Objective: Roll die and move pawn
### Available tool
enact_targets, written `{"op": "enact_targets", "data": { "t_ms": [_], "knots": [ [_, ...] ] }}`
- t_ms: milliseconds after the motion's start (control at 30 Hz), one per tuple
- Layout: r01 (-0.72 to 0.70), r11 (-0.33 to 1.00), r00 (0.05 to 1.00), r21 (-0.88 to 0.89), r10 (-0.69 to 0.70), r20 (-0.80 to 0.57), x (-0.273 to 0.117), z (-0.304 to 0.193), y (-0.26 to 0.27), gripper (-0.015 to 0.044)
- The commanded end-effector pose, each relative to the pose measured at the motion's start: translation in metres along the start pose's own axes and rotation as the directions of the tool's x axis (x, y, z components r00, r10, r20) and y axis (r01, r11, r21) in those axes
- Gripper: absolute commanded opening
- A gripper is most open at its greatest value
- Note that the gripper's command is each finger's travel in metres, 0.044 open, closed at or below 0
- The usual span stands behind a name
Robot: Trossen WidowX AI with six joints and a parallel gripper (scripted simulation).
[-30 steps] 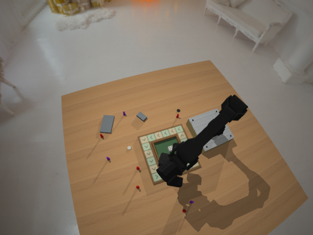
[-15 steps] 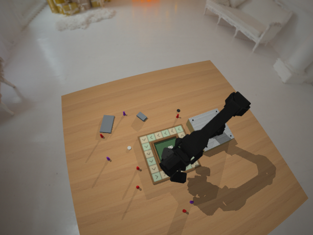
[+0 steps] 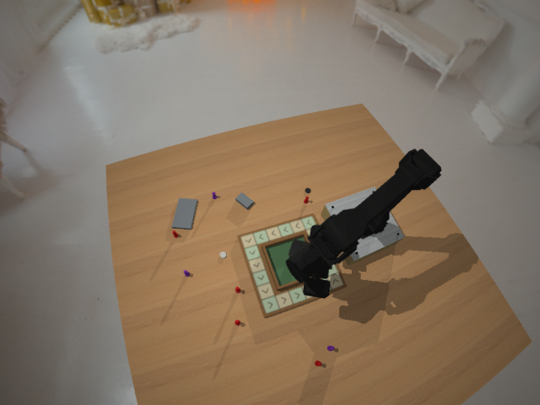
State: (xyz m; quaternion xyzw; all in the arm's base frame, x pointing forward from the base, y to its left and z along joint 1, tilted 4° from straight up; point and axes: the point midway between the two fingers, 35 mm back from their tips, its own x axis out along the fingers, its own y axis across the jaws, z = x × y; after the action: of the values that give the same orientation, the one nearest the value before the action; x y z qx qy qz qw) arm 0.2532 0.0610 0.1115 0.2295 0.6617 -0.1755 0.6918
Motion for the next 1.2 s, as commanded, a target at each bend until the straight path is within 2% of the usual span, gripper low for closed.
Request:
{"op": "enact_targets", "data": {
  "t_ms": [0, 800, 1167],
  "knots": [
    [0.000, 1.000, 1.000, -0.002, 0.000, -0.003, 0.007, -0.008, -0.014, 0.0000],
    [0.010, 1.000, 1.000, 0.014, -0.010, -0.008, 0.055, -0.054, -0.088, 0.0000],
    [0.010, 1.000, 1.000, 0.014, -0.010, -0.008, 0.081, -0.055, -0.089, 0.0000]
  ]
}}
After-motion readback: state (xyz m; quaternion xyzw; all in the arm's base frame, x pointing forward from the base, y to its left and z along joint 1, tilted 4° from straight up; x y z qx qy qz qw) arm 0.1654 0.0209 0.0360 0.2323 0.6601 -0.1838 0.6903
